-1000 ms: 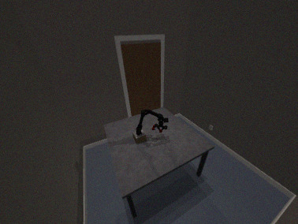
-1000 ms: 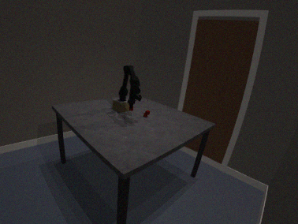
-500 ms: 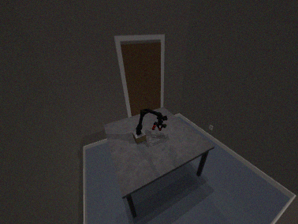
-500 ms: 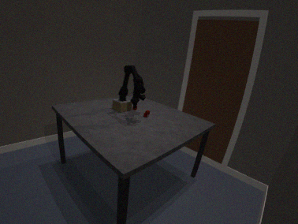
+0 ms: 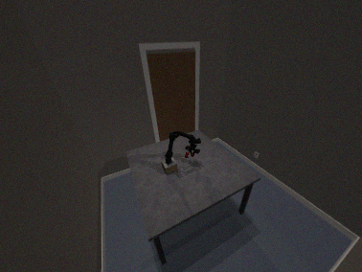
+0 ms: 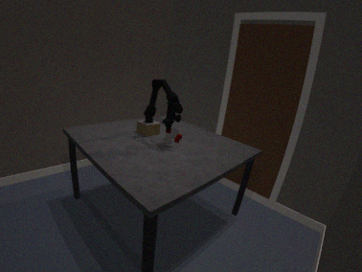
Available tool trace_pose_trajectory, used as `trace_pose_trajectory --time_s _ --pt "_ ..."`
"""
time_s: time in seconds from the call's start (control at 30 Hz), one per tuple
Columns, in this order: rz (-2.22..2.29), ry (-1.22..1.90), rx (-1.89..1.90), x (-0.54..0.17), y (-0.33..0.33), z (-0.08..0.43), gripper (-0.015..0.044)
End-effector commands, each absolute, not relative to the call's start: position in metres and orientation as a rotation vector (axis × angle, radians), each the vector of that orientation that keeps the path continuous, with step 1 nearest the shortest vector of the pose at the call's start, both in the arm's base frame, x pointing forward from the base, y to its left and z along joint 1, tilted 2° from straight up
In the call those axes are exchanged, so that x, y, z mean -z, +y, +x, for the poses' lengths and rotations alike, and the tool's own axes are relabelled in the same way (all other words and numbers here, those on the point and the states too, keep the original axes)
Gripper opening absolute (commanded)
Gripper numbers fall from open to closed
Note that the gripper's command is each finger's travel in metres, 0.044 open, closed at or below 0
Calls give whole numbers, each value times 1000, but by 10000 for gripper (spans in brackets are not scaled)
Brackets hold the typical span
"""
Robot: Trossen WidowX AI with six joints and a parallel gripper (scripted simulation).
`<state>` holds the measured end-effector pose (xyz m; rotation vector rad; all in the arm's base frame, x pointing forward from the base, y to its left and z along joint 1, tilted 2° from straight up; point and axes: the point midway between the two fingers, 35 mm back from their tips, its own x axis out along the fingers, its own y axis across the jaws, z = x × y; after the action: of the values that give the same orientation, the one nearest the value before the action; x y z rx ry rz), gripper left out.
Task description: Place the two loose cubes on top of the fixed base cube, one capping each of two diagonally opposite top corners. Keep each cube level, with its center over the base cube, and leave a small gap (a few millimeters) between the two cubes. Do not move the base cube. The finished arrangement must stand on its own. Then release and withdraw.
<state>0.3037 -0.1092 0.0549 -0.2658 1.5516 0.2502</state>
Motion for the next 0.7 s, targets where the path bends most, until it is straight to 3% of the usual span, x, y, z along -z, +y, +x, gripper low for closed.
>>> trace_pose_trajectory --time_s 0.0,0.67 --pt "-235 1557 -231 -52 -95 303 105" --pt "-109 1566 -116 -49 -32 304 105"
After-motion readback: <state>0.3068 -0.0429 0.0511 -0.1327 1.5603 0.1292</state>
